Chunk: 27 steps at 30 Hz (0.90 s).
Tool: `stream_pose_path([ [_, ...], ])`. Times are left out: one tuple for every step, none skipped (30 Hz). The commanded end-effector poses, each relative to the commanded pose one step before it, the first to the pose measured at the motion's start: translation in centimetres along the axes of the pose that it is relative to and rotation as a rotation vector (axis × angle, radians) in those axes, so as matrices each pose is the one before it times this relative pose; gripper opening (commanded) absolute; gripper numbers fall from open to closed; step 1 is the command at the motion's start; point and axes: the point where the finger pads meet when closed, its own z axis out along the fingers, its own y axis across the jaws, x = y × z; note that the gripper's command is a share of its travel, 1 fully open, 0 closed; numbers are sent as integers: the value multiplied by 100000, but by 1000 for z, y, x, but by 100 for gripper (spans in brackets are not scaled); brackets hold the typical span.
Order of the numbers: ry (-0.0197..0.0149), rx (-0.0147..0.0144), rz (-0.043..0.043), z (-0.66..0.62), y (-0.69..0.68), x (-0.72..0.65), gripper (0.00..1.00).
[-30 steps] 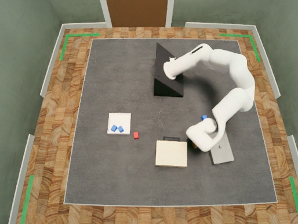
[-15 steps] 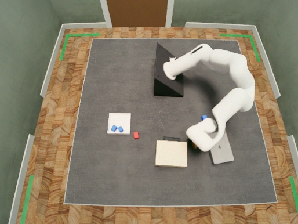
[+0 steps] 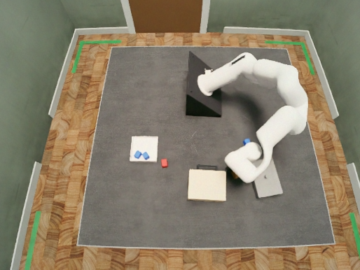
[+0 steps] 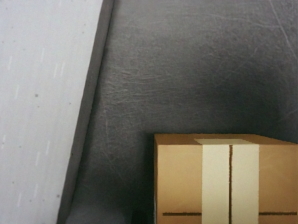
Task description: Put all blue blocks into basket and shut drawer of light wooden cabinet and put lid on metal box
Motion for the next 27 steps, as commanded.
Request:
stream_pose_path([
  [269,-80,-81,-120,19,104,73],
  [0,0,0,0,0,0,73],
  [0,0,0,-1,0,0,73],
  [0,0,0,-4,0,0,73],
  [0,0,0,-12,0,0,73],
  [0,0,0,-22,0,0,73],
  [0,0,0,-35,0,0,73],
  [0,0,0,0,0,0,73],
  [0,0,0,0,0,0,73],
  [0,0,0,-50,0,0,73],
  [0,0,0,-67,0,0,73],
  [0,0,0,-86,0,0,73],
  [0,-1,0,-106,0,0,73],
  [-1,-1,0,-128,0,-1,73],
  [1,2,-1,-151,0,1,73],
  [0,0,0,-173,0,0,73],
  [-1,-1,0,-197,0,-1,73],
  [1,1,-1,-221,0,1,73],
  [-1,-2,1,-244,0,-1,73],
  [1,2,-1,-269,0,1,73],
  [-1,-1,0,-292,0,0,73],
  [0,0,0,-315,0,0,73],
  [0,1,0,-338,0,0,73],
  [0,-1,0,-359,0,0,73],
  [0,0,0,0,0,0,73],
  [0,0,0,0,0,0,73],
  [-1,-1,1,-380,0,-1,73],
])
